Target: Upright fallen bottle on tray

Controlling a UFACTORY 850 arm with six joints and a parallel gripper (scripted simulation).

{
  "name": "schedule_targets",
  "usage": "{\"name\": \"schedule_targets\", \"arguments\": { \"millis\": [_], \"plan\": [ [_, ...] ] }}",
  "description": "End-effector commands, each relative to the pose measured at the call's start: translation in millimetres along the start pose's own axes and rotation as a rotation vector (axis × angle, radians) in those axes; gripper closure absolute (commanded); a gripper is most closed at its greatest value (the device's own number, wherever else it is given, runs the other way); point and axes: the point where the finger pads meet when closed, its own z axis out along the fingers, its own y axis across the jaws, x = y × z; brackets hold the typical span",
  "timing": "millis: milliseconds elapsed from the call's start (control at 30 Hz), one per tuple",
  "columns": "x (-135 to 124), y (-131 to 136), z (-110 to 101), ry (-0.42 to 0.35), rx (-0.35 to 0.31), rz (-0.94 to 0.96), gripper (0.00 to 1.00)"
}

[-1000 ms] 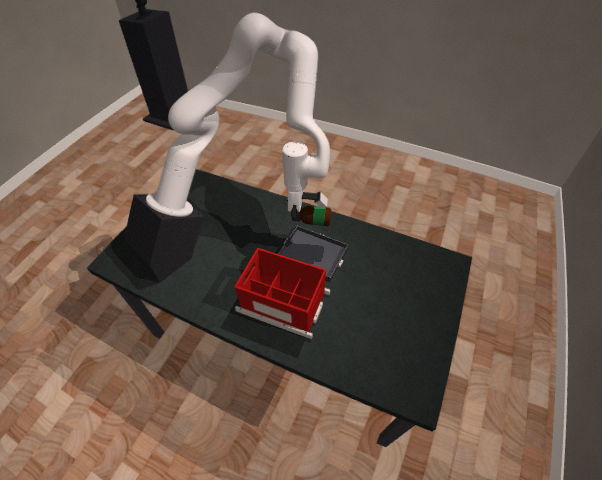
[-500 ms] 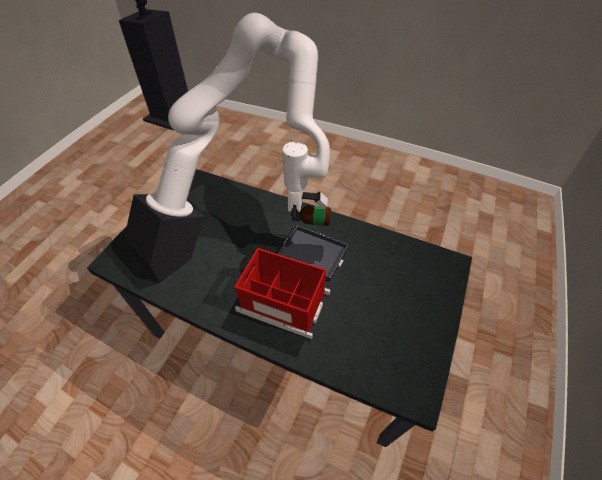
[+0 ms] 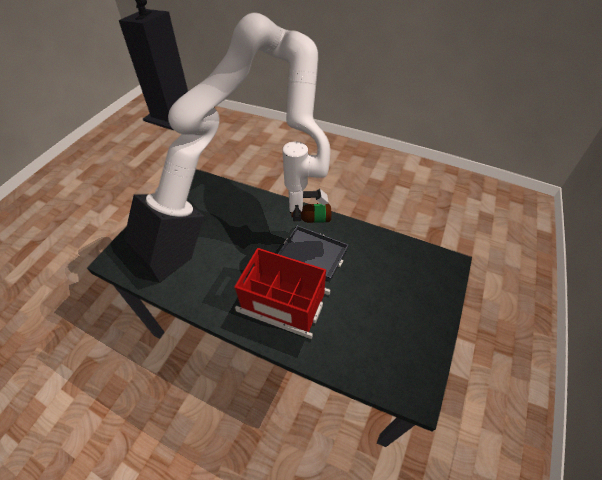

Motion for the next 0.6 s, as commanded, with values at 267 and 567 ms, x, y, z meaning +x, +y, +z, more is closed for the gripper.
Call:
{"name": "schedule_targets", "arguments": {
  "millis": [267, 567],
  "plan": [
    [0.7, 0.2, -0.4, 0.004, -0.001, -0.086, 1.00],
    [0.7, 0.2, -0.4, 0.004, -0.001, -0.087, 1.00]
  ]
}}
